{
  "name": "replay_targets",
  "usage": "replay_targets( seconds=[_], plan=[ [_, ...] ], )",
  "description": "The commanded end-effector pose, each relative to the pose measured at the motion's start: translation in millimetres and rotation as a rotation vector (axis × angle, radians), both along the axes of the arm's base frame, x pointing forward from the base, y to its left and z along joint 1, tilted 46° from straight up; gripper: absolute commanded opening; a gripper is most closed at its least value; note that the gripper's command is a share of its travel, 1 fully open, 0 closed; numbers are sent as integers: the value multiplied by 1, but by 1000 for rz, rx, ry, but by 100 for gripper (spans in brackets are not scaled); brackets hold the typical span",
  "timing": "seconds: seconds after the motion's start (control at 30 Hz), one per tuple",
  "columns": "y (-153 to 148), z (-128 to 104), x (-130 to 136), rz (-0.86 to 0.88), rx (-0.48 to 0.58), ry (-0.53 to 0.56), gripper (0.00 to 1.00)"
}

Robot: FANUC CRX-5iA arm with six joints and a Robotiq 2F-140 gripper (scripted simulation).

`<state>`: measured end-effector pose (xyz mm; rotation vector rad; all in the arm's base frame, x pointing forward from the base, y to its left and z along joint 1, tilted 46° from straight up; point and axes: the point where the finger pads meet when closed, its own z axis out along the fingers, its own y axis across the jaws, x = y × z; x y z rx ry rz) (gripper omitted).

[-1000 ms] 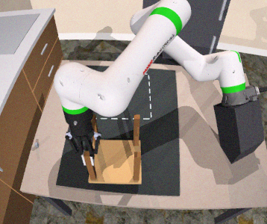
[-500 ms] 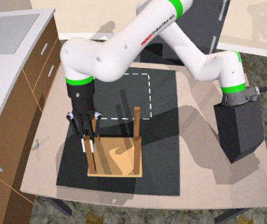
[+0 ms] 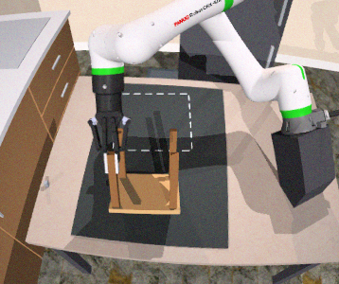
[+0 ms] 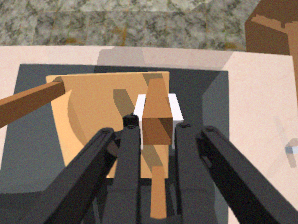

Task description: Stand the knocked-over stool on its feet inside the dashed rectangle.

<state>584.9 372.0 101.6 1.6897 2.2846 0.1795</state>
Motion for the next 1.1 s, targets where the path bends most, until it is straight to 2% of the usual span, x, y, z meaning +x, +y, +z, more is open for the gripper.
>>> replay_targets(
  seconds=[0.0, 0.1, 0.17, 0.3, 0.37, 0.53, 0.57, 0.63, 0.67, 0.8, 0.9, 1.07],
  plan=[
    [-10, 16, -2, 35, 106, 40, 10],
    [-12, 19, -2, 41, 126, 45, 10],
    [-28, 40, -2, 42, 130, 47, 10],
    [-31, 42, -2, 70, 222, 79, 10],
    [-49, 61, -2, 74, 237, 82, 10],
    [-56, 67, -1, 108, 349, 119, 10],
    [-69, 78, 0, 108, 349, 119, 10],
    [-69, 78, 0, 108, 349, 119, 10],
    [-79, 85, 1, 109, 356, 123, 10],
    [-83, 87, 1, 138, 450, 154, 10],
    [-108, 103, 5, 144, 473, 162, 10],
    [-118, 109, 7, 174, 573, 194, 10]
  ],
)
